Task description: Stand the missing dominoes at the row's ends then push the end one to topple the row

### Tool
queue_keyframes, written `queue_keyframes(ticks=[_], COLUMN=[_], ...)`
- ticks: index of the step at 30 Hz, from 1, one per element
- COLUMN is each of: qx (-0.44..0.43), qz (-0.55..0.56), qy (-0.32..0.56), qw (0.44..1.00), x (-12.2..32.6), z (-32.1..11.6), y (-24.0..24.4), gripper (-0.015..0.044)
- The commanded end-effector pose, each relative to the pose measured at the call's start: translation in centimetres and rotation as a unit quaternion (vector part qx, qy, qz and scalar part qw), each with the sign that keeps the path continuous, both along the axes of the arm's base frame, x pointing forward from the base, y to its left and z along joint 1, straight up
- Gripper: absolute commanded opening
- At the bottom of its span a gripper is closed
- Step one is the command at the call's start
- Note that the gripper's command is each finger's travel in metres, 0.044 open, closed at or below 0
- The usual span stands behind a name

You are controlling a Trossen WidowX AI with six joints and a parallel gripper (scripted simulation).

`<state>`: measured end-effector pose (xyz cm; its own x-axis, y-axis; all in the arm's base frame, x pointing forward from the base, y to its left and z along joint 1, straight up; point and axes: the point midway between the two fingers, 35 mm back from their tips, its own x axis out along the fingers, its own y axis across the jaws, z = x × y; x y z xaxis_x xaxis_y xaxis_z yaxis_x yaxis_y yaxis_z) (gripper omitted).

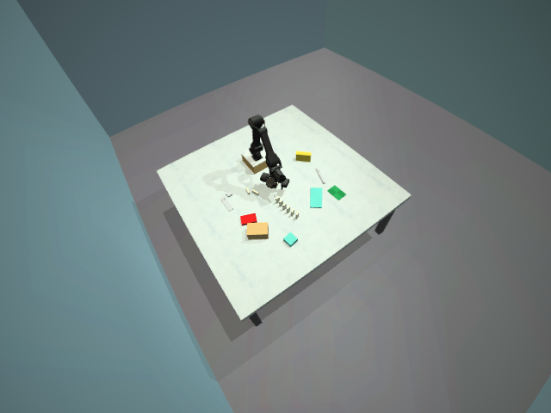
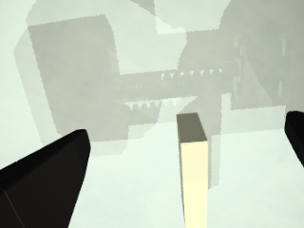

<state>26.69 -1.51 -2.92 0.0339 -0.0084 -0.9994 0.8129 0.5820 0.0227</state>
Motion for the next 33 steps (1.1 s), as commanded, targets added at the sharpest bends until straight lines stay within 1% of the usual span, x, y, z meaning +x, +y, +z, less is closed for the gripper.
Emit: queue_keyframes(ticks=[1, 16, 17, 25, 27, 33], qx=[0.001, 0.001, 0.001, 0.001, 0.001, 0.001], qz=[-0.001, -0.001, -0.001, -0.001, -0.001, -0.001], qy=[0.002, 0.002, 0.002, 0.002, 0.001, 0.001], qw=[1.000, 1.000, 1.000, 1.000, 1.000, 1.000], x=[-0.1, -0.1, -0.1, -0.1, -0.3, -1.0], z=[-0.2, -0.2, -0.2, 0.0, 1.6, 9.4], y=[0.0, 0.0, 0.0, 0.0, 0.1, 0.2], gripper=[0.0440, 0.0046, 0.0028, 0.0028, 0.0028, 0.0028])
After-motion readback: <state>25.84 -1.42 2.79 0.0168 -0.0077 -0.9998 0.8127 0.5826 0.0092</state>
